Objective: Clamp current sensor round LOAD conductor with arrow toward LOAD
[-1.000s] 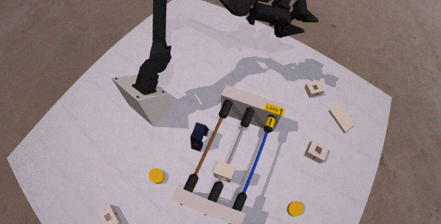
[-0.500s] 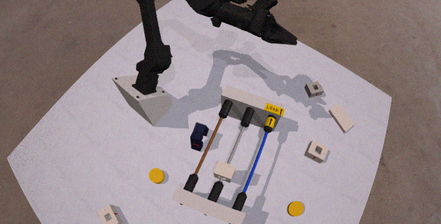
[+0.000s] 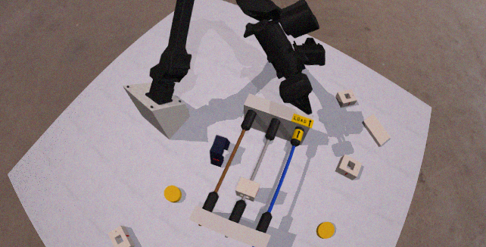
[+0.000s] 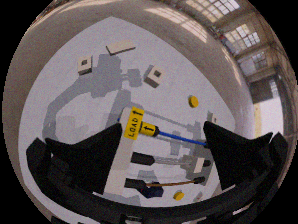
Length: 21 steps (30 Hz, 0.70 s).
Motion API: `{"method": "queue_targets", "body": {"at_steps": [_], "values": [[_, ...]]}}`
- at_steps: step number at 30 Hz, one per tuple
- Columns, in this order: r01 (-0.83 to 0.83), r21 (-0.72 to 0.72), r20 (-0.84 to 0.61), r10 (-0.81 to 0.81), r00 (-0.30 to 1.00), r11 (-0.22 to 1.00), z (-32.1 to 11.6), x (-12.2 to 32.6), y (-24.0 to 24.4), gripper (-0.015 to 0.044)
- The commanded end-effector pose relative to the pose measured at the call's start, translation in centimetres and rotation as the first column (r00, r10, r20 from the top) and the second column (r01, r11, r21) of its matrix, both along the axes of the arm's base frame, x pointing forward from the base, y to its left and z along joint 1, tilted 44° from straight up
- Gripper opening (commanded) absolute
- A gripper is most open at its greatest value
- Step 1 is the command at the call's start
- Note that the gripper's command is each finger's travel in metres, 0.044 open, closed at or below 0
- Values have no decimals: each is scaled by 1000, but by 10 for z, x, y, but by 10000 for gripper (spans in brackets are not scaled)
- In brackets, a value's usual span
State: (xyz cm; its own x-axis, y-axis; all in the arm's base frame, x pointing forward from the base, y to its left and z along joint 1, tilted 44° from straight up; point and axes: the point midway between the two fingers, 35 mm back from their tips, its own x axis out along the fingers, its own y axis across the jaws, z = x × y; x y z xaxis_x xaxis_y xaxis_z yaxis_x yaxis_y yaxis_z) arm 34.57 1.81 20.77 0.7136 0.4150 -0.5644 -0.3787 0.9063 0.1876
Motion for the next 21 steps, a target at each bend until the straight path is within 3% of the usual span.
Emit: {"method": "queue_targets", "body": {"at_steps": [1, 5, 21], "values": [[-112, 213, -206, 157, 966, 971, -19, -9, 4, 440], [-121, 374, -282, 237, 930, 920, -21, -13, 4, 440], [-121, 374, -282, 237, 930, 920, -21, -13, 4, 440]]}}
